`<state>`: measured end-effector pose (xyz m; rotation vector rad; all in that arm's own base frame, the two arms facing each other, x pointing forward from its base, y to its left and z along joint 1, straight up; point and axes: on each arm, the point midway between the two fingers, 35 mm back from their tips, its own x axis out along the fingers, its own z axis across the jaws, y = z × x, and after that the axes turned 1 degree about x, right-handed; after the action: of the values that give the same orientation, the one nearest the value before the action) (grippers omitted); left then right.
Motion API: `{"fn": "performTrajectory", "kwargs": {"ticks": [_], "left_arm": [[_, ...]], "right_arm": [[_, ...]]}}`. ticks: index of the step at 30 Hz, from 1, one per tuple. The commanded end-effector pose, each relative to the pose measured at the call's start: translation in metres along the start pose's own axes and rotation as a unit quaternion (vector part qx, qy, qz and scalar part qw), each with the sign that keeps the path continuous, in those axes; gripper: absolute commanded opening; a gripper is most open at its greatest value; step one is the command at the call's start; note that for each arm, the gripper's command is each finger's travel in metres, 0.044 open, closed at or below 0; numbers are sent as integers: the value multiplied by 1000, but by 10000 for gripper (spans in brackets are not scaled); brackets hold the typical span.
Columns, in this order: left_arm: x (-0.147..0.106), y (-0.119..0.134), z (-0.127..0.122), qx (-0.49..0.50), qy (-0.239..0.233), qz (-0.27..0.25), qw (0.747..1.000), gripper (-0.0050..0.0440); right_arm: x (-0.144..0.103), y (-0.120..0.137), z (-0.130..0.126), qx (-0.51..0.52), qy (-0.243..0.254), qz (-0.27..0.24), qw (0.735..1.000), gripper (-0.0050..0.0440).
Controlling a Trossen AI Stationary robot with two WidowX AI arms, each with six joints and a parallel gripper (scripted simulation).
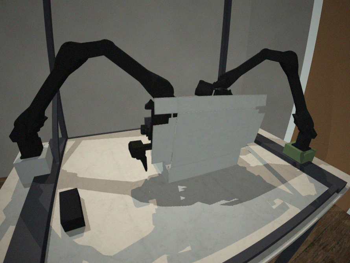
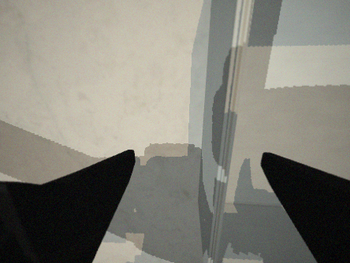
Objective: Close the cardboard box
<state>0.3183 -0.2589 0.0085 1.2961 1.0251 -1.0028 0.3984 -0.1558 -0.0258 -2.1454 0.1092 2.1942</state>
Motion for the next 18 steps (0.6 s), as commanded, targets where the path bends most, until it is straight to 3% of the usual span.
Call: {"fn": "performTrajectory", "kwargs": {"ticks": [1, 2, 6, 18], "left_arm": [[-7, 4, 3, -2, -8, 7, 1000, 64], [-7, 4, 3, -2, -8, 7, 1000, 64], [-7, 4, 3, -2, -8, 7, 1000, 64], [-7, 4, 3, -2, -8, 7, 1000, 64]], "right_arm": [[-51, 4, -12, -1, 37, 11, 999, 440], [-51, 4, -12, -1, 37, 11, 999, 440], [-90, 2, -6, -1, 37, 11, 999, 440], [-91, 2, -6, -1, 37, 11, 999, 440]]}}
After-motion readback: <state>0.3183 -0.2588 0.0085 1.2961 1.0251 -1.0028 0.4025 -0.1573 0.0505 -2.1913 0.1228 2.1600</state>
